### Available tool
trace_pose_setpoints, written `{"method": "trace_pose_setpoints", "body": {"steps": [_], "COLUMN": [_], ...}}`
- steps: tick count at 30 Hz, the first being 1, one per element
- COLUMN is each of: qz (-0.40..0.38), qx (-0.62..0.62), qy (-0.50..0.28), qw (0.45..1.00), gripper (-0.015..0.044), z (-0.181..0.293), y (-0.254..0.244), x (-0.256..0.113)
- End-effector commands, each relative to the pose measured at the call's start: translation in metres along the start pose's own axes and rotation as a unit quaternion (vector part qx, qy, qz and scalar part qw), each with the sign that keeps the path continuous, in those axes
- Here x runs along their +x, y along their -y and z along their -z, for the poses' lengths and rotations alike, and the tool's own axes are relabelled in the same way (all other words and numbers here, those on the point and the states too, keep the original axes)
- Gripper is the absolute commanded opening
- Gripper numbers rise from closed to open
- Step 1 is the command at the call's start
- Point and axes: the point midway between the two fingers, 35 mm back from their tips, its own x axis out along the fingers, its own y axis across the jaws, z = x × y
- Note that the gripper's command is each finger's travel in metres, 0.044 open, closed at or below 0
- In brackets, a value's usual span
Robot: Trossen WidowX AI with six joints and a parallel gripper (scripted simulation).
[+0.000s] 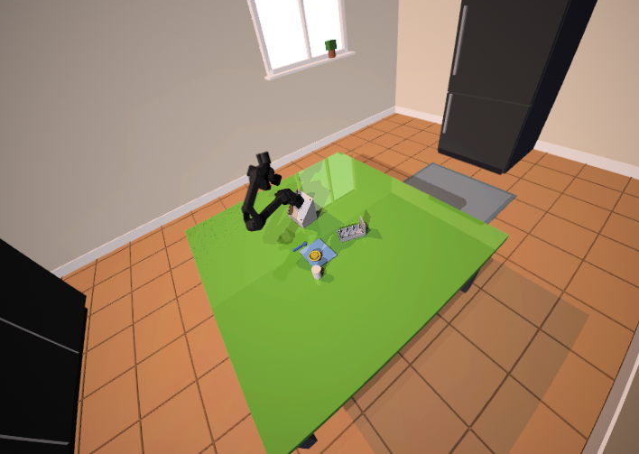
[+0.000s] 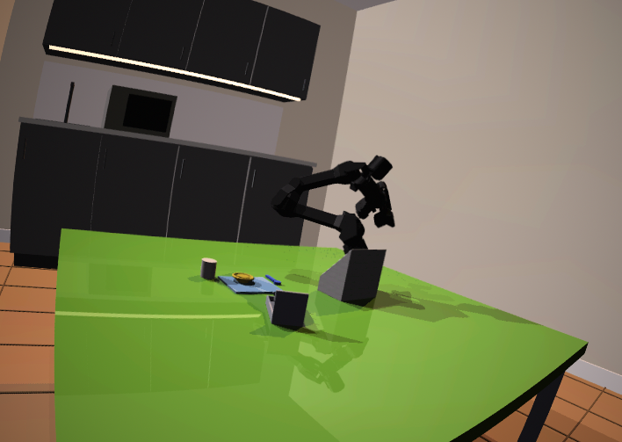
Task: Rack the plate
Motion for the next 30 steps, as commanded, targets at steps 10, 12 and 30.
{"method": "trace_pose_setpoints", "body": {"steps": [10, 12, 30], "qz": [-0.048, -0.054, -0.076], "qx": [0.166, 0.192, 0.42], "qy": [-0.115, -0.133, -0.297], "qw": [0.978, 0.971, 0.854], "gripper": [0.04, 0.04, 0.04], "z": [0.046, 0.053, 0.1], "y": [-0.019, -0.023, -0.066], "x": [-0.025, -0.03, -0.089]}}
